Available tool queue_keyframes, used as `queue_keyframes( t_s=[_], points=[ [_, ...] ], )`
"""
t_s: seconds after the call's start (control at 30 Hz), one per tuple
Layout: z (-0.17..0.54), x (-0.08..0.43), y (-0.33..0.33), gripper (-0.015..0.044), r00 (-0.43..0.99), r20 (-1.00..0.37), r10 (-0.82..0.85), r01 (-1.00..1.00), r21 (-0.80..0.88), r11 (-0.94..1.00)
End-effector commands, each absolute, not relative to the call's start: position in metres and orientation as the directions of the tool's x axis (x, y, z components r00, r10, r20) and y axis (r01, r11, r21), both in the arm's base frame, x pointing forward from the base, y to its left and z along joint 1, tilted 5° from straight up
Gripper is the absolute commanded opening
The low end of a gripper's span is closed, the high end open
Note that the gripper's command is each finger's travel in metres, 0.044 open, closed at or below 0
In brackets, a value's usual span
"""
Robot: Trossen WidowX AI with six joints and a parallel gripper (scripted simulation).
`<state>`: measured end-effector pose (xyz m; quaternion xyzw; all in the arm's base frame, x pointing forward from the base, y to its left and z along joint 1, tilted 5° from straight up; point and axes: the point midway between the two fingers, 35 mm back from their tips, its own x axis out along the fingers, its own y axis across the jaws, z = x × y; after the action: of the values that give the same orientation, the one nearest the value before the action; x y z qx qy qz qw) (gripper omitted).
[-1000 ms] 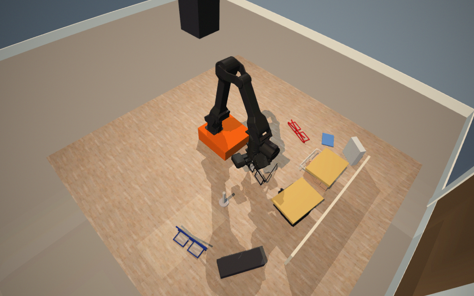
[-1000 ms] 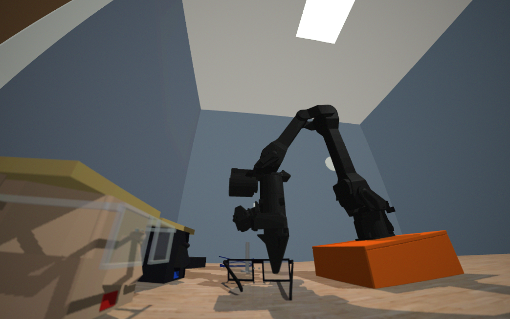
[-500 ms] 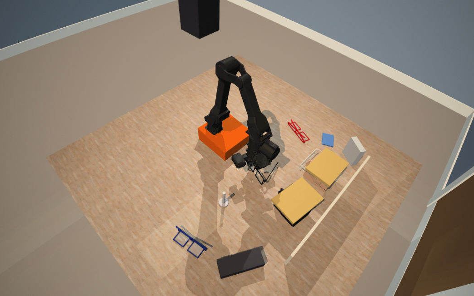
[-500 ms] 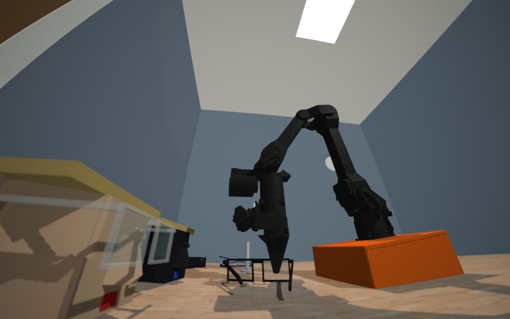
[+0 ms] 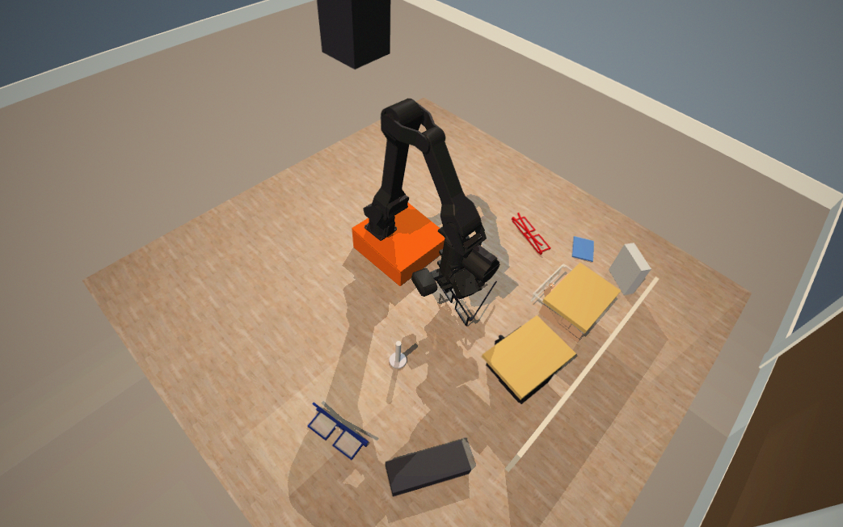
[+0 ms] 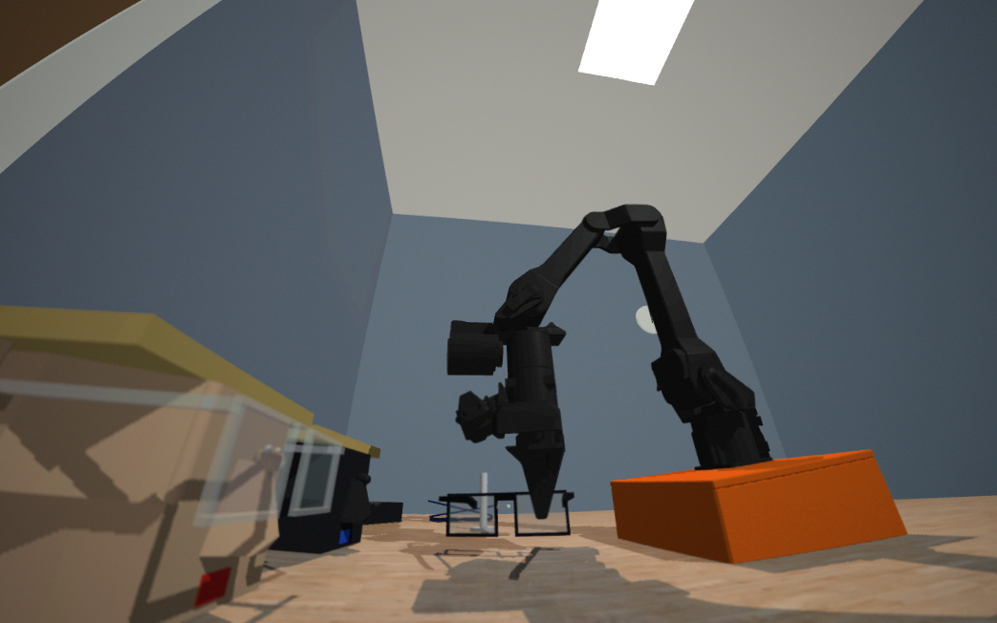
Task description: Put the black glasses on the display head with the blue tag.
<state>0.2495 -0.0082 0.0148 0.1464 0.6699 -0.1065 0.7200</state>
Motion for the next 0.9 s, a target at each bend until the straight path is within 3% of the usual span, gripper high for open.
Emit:
queue_keyframes(
  t_s=[0.0, 0.37, 0.87],
  points=[
    [0.043, 0.253, -0.010, 0.0000, 0.098, -0.994, 0.040, 0.346, 0.072, 0.935],
    [0.104, 0.249, -0.012, 0.0000, 0.099, -0.994, 0.037, 0.347, 0.069, 0.935],
    [0.106, 0.257, -0.044, 0.0000, 0.096, -0.995, 0.032, 0.347, 0.063, 0.936]
  ],
)
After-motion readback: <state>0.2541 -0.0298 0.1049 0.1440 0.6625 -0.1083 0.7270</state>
